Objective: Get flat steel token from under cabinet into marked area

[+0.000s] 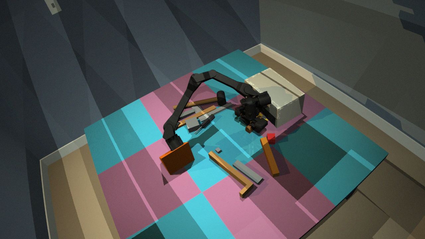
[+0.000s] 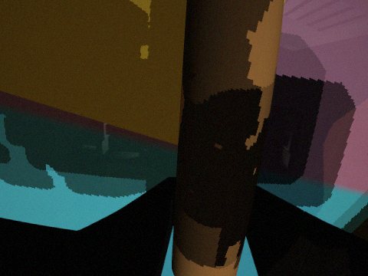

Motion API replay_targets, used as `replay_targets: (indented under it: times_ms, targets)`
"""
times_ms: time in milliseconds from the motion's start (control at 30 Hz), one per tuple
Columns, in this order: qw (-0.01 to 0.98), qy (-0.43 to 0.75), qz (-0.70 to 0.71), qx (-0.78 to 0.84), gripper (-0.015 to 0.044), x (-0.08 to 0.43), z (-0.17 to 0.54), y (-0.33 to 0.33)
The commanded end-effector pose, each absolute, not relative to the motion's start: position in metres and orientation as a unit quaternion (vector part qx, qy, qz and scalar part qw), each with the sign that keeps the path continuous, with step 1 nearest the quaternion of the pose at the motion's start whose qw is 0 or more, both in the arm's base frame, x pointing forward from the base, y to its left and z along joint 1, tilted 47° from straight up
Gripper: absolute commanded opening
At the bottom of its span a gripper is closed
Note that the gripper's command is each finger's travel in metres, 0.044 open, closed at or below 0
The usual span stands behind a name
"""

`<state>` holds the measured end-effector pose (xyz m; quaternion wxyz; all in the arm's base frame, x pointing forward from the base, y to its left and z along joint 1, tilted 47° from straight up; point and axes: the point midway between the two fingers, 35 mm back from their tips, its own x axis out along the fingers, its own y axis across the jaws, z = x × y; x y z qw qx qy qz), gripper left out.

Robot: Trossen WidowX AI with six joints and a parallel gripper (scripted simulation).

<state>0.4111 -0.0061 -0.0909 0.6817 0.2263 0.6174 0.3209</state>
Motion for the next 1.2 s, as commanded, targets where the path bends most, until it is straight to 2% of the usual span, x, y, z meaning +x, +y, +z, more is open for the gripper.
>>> replay_targets:
  times_ms: [0, 1167]
  targets:
    - [0.683, 0.614, 0.325, 0.227, 0.0000, 0.412, -0.085, 0.001]
    - [0.682, 0.614, 0.325, 0.227, 0.0000, 0.392, -0.086, 0.002]
